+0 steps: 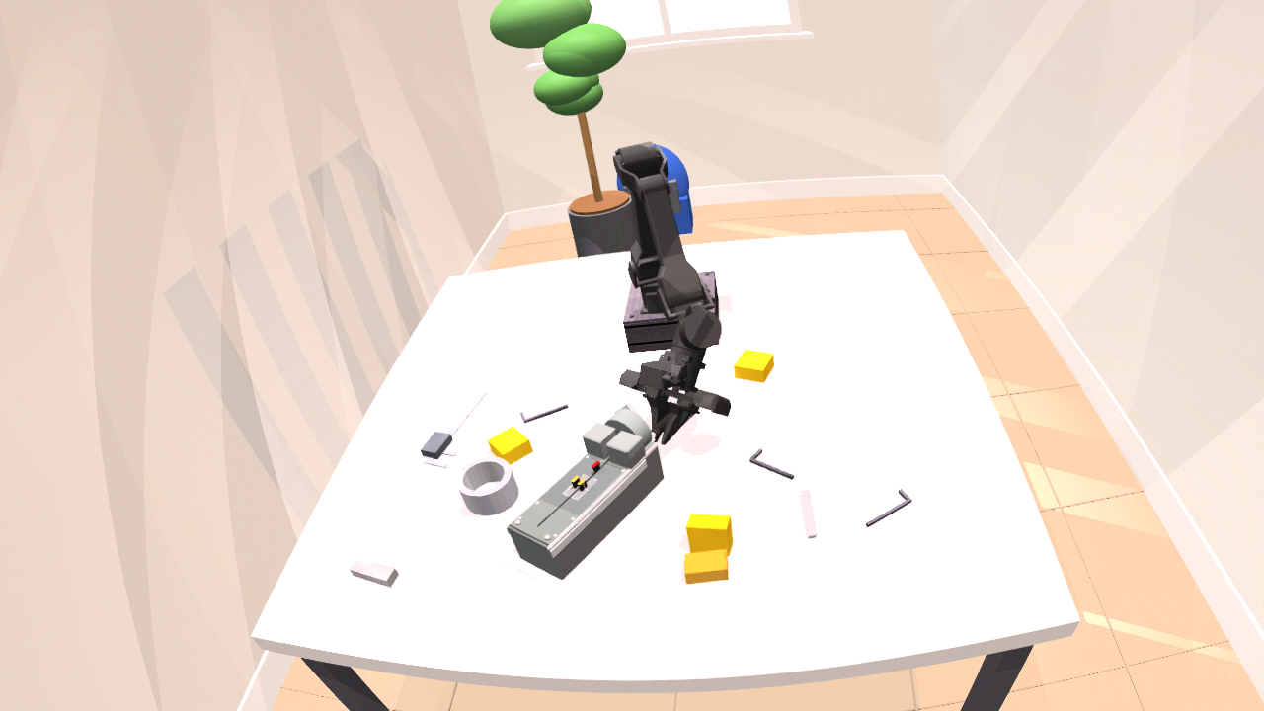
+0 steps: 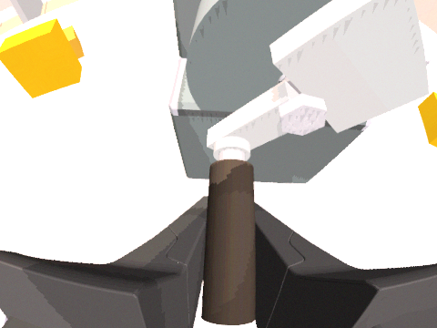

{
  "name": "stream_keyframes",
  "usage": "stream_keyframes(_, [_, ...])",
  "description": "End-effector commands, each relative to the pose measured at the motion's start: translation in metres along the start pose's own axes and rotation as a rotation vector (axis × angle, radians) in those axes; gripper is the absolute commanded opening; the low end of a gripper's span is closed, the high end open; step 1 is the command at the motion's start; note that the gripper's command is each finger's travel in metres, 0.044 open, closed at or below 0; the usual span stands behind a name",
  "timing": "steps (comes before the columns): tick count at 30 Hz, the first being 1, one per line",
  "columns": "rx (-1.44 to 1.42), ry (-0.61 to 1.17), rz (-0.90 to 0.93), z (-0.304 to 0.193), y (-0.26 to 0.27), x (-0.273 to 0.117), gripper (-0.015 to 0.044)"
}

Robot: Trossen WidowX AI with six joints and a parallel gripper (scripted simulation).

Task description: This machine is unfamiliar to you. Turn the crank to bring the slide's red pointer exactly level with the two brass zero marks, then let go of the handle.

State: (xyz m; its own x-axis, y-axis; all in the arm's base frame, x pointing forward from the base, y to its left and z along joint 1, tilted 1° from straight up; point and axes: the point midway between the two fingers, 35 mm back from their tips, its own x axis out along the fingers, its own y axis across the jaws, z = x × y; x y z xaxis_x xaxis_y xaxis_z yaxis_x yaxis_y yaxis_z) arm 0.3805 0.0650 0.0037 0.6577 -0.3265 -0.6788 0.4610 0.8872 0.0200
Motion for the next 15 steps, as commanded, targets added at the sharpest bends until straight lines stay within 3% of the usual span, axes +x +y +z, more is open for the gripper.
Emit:
stream_keyframes(1, [-0.001, 0.007, 0.0, -0.004, -0.007, 0.004, 0.0])
stream_keyframes(15, [-0.003, 0.007, -0.002, -0.005, -0.029, 0.005, 0.0])
